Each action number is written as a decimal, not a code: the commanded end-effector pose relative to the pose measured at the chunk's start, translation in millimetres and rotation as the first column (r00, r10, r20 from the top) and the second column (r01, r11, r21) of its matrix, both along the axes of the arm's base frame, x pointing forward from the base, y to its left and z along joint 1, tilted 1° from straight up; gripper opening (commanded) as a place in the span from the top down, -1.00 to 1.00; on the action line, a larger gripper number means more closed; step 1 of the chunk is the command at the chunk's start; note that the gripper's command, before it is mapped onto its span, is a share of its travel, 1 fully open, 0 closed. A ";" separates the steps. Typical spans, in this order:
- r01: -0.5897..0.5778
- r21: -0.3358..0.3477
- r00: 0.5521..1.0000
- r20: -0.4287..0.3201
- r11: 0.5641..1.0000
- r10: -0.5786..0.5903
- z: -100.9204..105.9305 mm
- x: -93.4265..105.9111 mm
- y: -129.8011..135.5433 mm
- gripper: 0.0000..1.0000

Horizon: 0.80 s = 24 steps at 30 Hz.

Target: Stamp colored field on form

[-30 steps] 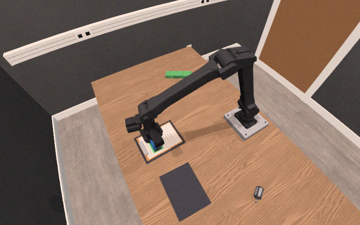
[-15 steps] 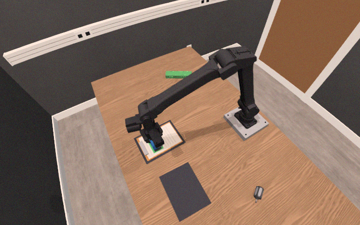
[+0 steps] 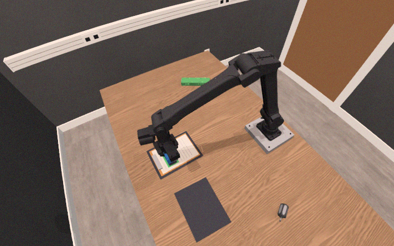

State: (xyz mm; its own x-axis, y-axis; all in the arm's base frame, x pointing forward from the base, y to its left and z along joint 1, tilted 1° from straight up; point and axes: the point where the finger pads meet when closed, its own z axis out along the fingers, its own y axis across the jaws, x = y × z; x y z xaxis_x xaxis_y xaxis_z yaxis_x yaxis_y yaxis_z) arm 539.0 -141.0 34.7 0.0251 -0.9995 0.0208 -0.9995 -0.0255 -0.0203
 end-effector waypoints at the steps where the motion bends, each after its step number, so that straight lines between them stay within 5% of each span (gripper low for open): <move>1: 0.000 0.005 1.000 -0.022 1.000 0.000 -36.6 -0.8 -7.3 0.42; 24: 0.001 0.002 1.000 -0.013 1.000 -0.001 -43.5 3.1 -8.3 0.42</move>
State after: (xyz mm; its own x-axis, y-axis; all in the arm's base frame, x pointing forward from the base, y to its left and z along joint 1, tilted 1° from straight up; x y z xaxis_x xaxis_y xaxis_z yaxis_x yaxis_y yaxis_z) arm 538.9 -141.1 27.0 0.0253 -0.9994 0.0223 -0.9993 -0.0259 -0.0262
